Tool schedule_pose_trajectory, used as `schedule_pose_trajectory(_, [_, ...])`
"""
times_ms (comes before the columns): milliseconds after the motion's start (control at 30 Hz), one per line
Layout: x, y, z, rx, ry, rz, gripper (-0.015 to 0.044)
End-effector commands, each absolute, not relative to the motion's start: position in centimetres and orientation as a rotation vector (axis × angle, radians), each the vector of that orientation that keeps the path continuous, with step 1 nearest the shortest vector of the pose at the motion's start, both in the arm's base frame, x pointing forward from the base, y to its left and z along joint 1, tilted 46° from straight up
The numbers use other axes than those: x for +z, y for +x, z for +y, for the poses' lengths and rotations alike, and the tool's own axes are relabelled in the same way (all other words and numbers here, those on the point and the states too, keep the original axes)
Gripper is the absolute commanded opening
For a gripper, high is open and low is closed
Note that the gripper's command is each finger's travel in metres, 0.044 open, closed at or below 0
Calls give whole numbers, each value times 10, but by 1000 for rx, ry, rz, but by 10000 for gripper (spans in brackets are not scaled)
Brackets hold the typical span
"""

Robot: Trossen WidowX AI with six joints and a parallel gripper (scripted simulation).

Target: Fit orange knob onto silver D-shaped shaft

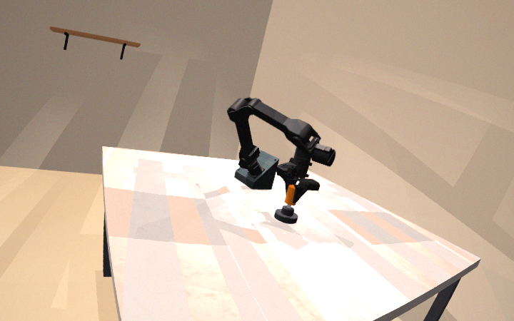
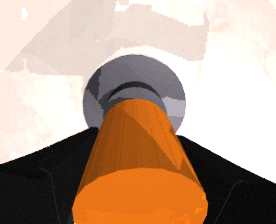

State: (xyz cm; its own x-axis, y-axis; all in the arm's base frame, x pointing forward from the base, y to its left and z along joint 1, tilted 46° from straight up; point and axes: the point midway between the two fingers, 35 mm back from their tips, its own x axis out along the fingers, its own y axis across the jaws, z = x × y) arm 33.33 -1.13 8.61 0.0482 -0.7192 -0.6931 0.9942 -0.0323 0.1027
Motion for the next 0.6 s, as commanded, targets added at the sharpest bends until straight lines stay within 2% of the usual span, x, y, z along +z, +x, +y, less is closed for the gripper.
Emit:
schedule_pose_trajectory(0, [85,333,-11,-1475,690,514,0])
schedule_pose_trajectory(567, [91,333,-10,-1494,733,475,0])
